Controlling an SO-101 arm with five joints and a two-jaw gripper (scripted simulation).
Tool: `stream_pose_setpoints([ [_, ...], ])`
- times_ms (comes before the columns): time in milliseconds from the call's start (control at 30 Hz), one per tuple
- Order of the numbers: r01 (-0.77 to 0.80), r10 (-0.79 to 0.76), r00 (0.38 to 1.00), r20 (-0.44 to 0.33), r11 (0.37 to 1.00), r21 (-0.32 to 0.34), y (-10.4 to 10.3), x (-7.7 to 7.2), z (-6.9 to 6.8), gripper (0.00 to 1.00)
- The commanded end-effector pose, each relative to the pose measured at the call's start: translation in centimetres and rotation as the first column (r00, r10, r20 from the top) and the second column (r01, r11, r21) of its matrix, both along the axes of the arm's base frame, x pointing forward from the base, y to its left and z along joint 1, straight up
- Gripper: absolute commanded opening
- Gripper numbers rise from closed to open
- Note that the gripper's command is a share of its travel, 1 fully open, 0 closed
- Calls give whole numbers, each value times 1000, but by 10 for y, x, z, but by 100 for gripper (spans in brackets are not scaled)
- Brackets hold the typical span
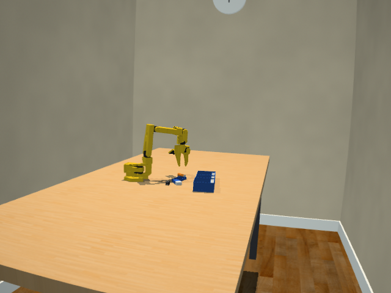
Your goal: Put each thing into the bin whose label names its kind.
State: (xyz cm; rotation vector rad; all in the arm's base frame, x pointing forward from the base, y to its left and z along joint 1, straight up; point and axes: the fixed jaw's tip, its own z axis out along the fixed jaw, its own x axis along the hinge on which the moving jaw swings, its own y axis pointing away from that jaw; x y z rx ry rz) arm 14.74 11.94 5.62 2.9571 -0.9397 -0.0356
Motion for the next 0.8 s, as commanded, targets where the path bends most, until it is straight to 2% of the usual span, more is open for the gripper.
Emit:
stream_pose_setpoints([
  [0, -21, 19, 999, 44, 999, 38, 4, 2, 8, 21],
  [367, -21, 19, 999, 44, 999, 38, 5, 2, 6, 21],
  [767, -21, 19, 999, 44, 999, 38, 6, 4, -8, 21],
])
